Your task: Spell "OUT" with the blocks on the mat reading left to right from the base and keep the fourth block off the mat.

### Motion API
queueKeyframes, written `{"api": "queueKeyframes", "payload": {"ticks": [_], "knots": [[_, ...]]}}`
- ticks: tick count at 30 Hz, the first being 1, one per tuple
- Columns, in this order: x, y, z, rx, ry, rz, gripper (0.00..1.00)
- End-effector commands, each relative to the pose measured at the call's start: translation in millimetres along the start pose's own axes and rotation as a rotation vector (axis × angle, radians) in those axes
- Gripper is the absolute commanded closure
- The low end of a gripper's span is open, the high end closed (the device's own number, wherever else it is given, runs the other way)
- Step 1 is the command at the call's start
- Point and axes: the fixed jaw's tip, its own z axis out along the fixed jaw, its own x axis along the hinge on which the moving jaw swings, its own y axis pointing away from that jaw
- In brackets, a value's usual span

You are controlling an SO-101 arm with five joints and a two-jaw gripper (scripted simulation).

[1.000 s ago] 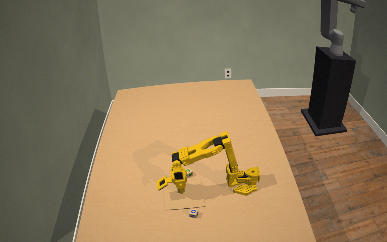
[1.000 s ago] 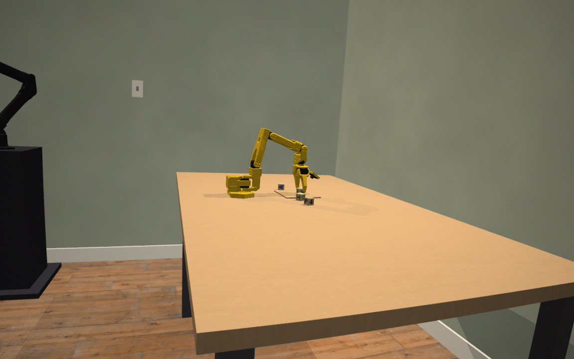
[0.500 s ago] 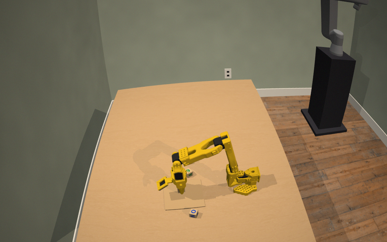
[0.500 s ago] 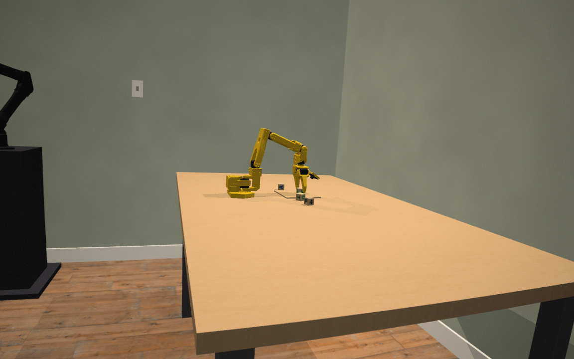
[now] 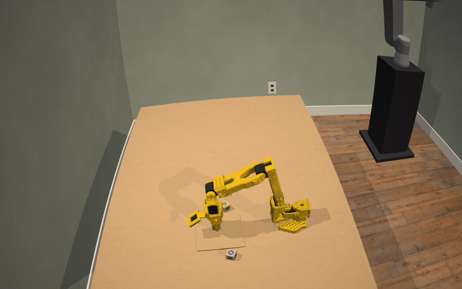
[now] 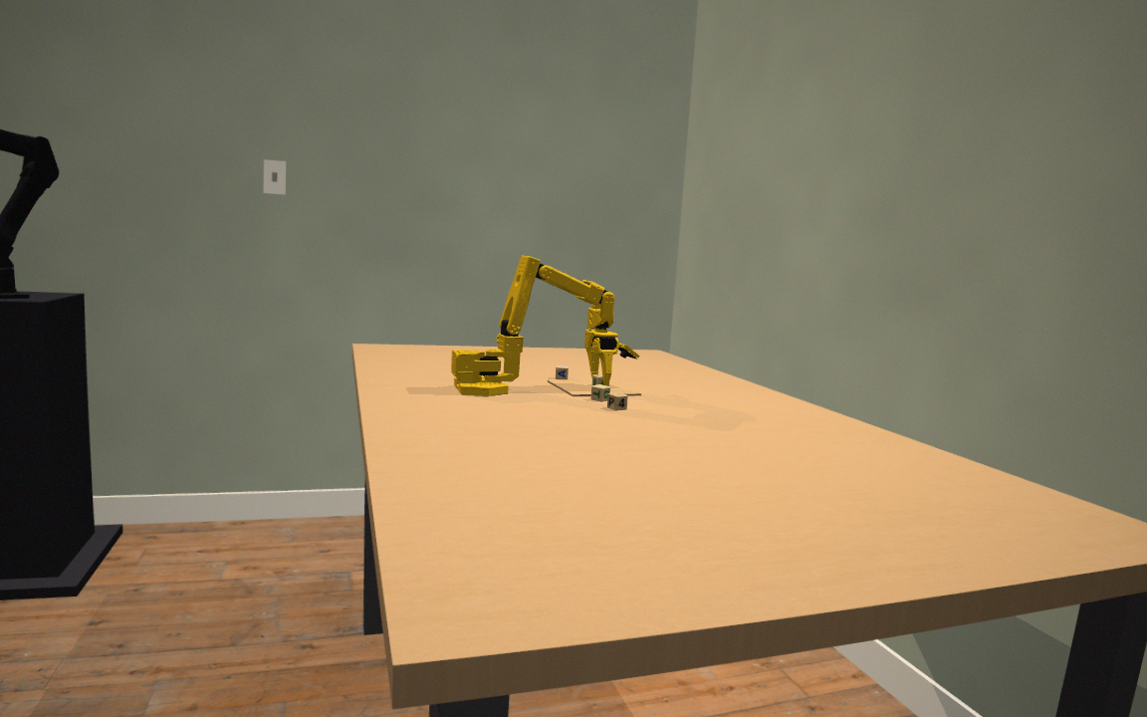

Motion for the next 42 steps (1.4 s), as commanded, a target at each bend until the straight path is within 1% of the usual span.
{"api": "queueKeyframes", "payload": {"ticks": [1,7,15,29,37,42], "knots": [[-10.0,-3.8,-12.4,0.007,-0.076,0.000,0.79],[-9.9,-6.4,-12.4,0.008,-0.076,0.000,0.83],[-9.9,-8.1,-12.4,0.009,-0.076,0.000,0.86],[-9.9,-8.8,-12.4,0.009,-0.076,0.000,0.88],[-9.9,-8.8,-12.4,0.009,-0.076,0.000,0.98],[-9.9,-8.8,-12.4,0.009,-0.076,0.000,1.00]]}}
